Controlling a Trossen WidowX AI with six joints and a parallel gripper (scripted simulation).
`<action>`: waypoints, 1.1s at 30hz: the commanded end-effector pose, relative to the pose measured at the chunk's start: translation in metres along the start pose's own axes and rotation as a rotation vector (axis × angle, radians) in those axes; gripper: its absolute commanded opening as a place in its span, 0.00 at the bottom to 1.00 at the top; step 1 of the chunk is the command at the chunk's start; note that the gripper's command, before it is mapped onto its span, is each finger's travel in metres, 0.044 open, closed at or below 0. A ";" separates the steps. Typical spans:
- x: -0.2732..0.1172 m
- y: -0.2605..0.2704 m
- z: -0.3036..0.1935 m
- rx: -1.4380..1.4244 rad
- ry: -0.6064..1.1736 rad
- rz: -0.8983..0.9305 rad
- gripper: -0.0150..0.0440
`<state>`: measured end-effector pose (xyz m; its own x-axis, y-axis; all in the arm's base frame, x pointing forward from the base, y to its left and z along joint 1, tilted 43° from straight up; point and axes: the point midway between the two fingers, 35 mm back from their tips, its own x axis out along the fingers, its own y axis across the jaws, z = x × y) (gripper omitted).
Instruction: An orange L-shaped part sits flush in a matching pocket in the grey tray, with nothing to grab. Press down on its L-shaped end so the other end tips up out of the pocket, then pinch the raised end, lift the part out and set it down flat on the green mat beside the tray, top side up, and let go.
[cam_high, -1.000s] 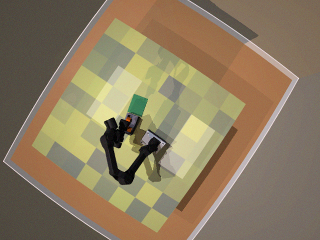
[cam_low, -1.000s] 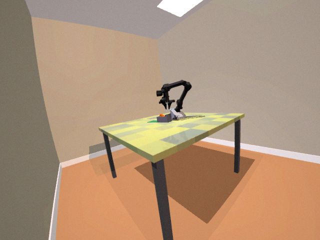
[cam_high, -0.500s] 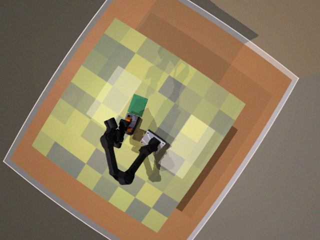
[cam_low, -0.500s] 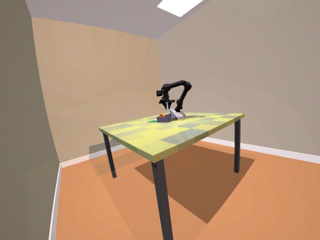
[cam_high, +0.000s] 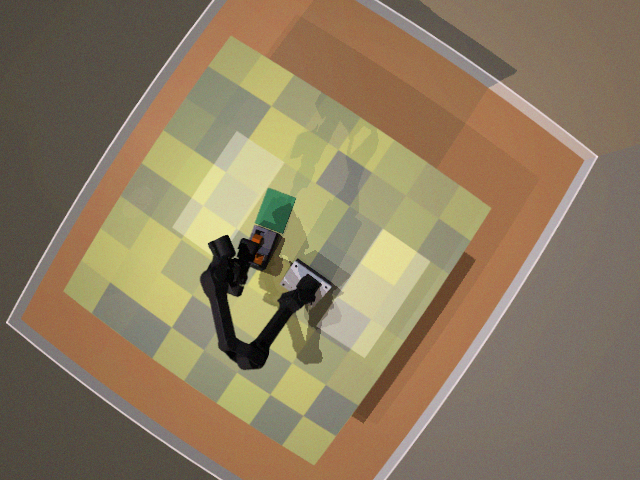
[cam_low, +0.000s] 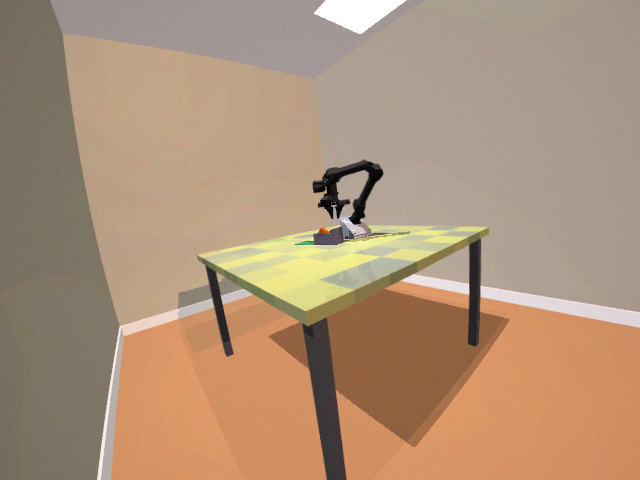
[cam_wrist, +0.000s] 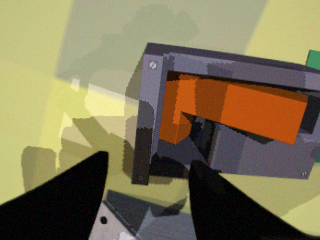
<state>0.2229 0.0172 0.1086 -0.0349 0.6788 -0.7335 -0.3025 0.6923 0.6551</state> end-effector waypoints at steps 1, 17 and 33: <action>0.000 0.000 0.000 0.002 0.000 0.000 0.56; 0.054 -0.002 0.002 -0.002 0.000 -0.007 0.56; 0.080 -0.001 0.001 -0.003 -0.001 -0.005 0.56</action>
<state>0.2221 0.0672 0.0522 -0.0303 0.6706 -0.7412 -0.3102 0.6986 0.6448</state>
